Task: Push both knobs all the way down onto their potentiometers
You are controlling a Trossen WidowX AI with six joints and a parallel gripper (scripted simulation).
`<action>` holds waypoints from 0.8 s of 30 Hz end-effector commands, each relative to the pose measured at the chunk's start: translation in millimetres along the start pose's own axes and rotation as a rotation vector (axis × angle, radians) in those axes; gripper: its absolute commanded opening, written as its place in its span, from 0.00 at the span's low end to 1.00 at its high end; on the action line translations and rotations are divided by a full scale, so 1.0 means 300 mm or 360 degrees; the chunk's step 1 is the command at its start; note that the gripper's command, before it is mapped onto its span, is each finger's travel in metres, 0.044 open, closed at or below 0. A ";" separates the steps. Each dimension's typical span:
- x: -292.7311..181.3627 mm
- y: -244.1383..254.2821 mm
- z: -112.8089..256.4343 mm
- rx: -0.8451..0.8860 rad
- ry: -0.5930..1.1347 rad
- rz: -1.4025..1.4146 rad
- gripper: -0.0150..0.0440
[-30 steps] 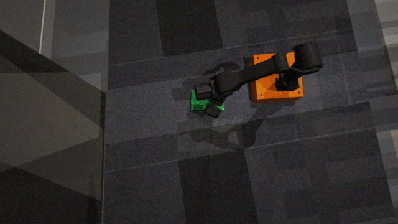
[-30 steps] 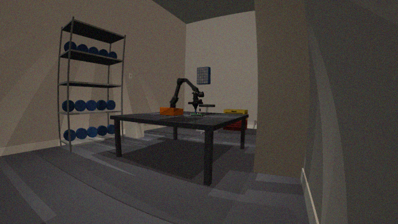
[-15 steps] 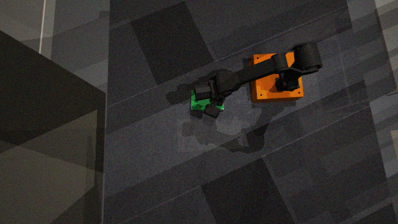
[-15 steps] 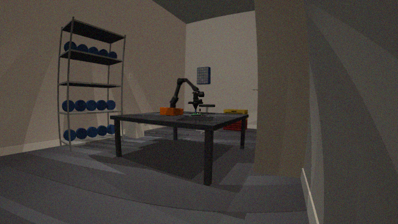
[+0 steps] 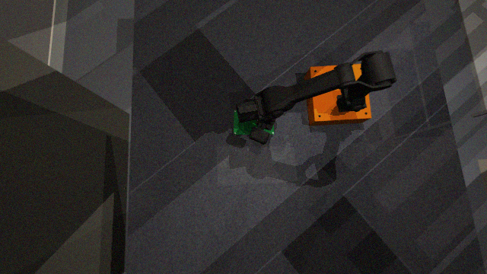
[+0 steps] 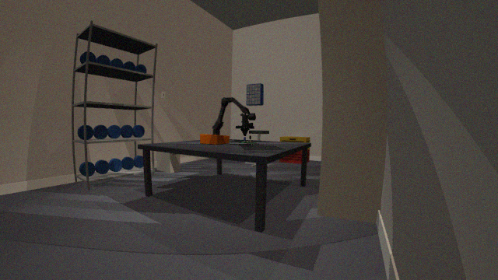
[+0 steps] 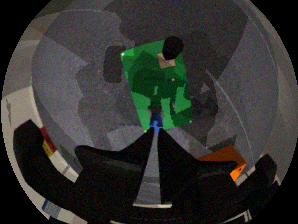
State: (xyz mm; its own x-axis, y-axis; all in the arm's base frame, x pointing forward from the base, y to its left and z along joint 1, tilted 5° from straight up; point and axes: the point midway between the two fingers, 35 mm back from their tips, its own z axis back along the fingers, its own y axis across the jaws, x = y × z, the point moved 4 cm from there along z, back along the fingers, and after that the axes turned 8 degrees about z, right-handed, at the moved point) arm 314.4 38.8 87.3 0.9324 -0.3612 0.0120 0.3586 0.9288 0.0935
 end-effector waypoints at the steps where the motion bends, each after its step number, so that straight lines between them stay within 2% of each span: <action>1: -0.001 -0.001 -0.004 -0.0002 0.0003 0.0000 0.43; 5: -0.001 -0.001 -0.004 -0.0002 0.0003 0.0000 0.61; 9: 0.065 -0.006 0.000 0.0071 -0.0075 0.0020 0.43; 13: 0.085 -0.007 0.008 0.0071 -0.0088 0.0226 0.25; 24: 0.116 -0.008 0.031 0.0046 -0.0091 0.0833 0.25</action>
State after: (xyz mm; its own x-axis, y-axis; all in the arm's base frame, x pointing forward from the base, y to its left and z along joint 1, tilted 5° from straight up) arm 343.5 25.0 96.2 0.9922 0.0472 0.1152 -0.0585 0.9935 0.0973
